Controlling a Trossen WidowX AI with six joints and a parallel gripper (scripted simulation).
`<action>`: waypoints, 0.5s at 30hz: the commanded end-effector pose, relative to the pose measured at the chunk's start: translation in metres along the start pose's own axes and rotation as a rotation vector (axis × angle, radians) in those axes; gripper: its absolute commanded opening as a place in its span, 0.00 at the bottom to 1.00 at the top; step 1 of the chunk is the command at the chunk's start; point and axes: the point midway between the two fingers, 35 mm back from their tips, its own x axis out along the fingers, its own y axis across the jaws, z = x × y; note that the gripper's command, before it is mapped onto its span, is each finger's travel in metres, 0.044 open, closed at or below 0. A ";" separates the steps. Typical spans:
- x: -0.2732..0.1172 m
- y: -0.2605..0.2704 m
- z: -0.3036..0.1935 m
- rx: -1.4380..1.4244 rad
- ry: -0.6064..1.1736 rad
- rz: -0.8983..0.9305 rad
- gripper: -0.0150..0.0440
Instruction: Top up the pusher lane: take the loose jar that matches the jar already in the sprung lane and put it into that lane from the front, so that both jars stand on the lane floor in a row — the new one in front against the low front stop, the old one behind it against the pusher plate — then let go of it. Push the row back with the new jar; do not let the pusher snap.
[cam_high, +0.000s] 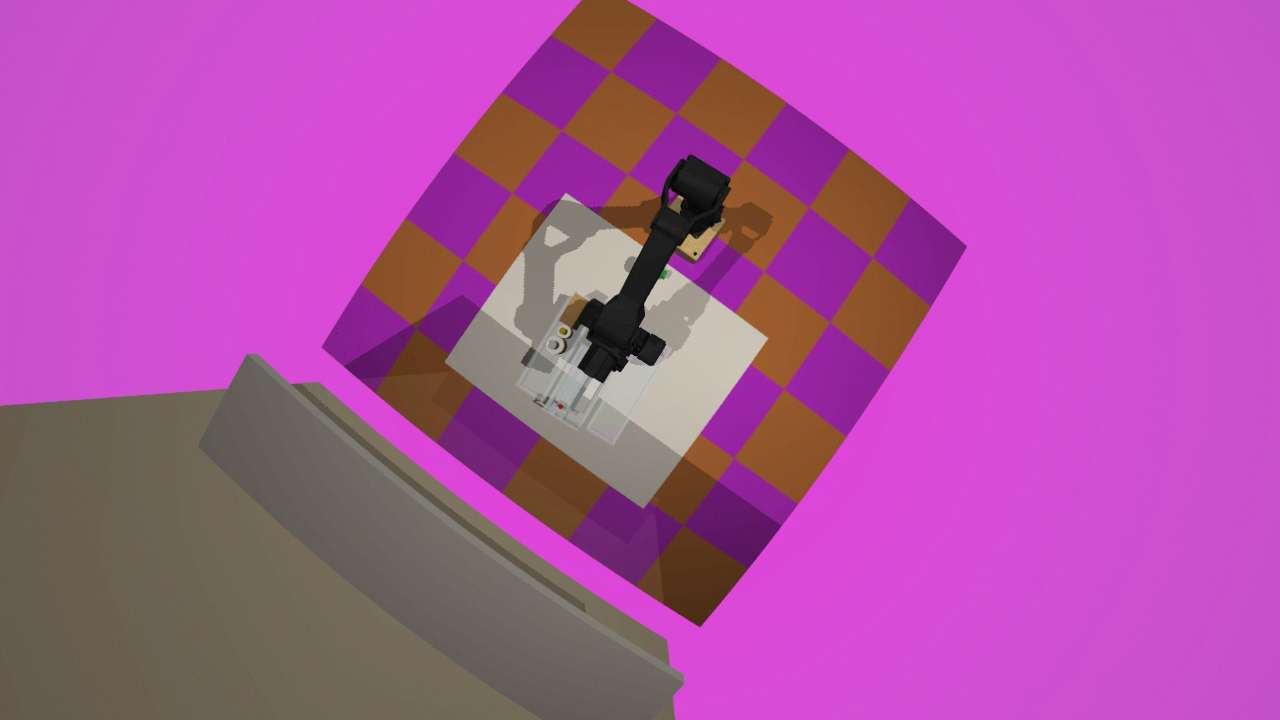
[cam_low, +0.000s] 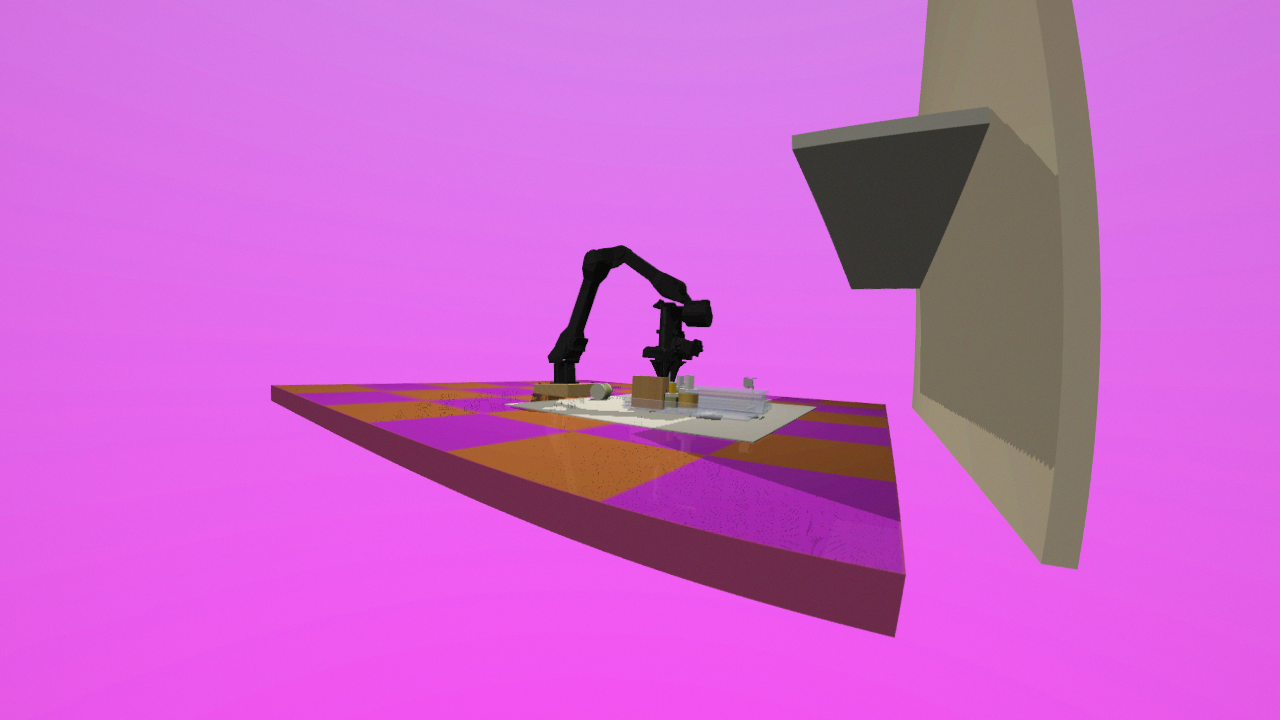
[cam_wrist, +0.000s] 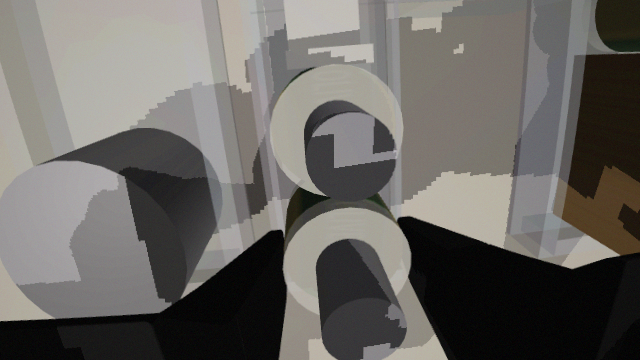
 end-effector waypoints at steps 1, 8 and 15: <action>0.005 0.000 0.005 -0.002 -0.013 -0.003 0.25; 0.007 0.000 0.004 -0.002 -0.013 -0.003 0.25; 0.008 0.000 0.004 -0.002 -0.013 -0.003 0.25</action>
